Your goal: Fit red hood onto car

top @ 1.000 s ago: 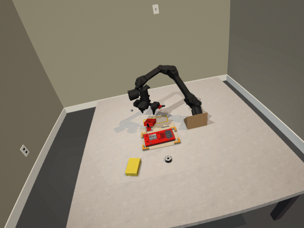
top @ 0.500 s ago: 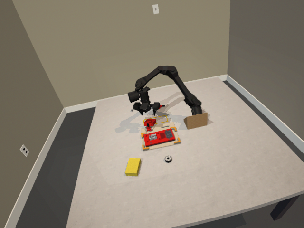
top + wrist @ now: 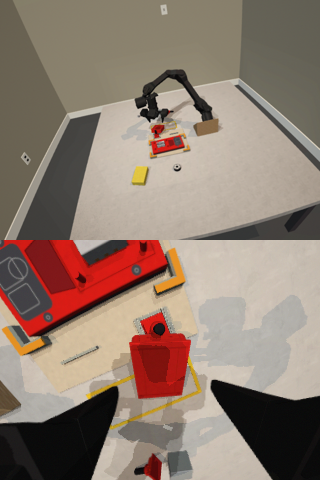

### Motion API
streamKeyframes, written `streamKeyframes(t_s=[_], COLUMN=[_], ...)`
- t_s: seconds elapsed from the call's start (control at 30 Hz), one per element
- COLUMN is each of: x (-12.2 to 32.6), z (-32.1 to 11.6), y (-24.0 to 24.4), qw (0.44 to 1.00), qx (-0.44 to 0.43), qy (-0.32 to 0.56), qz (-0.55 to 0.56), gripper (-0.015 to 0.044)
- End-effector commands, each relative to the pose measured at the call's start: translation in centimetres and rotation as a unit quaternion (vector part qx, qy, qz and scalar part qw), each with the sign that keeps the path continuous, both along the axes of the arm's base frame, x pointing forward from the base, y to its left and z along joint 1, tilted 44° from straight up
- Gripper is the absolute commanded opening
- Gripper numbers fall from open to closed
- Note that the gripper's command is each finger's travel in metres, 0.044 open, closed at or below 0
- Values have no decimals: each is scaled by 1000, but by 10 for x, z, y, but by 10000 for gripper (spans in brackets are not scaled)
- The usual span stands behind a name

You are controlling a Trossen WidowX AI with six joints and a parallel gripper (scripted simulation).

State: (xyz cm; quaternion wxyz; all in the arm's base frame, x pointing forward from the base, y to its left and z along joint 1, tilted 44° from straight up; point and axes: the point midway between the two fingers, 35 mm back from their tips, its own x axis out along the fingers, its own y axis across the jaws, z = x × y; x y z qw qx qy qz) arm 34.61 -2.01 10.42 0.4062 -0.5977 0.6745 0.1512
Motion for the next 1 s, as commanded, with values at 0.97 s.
streamKeyframes(t_s=[0.97], x=[1], z=[-14], y=[-12], qw=[1000], qx=[-2], qy=[2], qz=[2], gripper=[440])
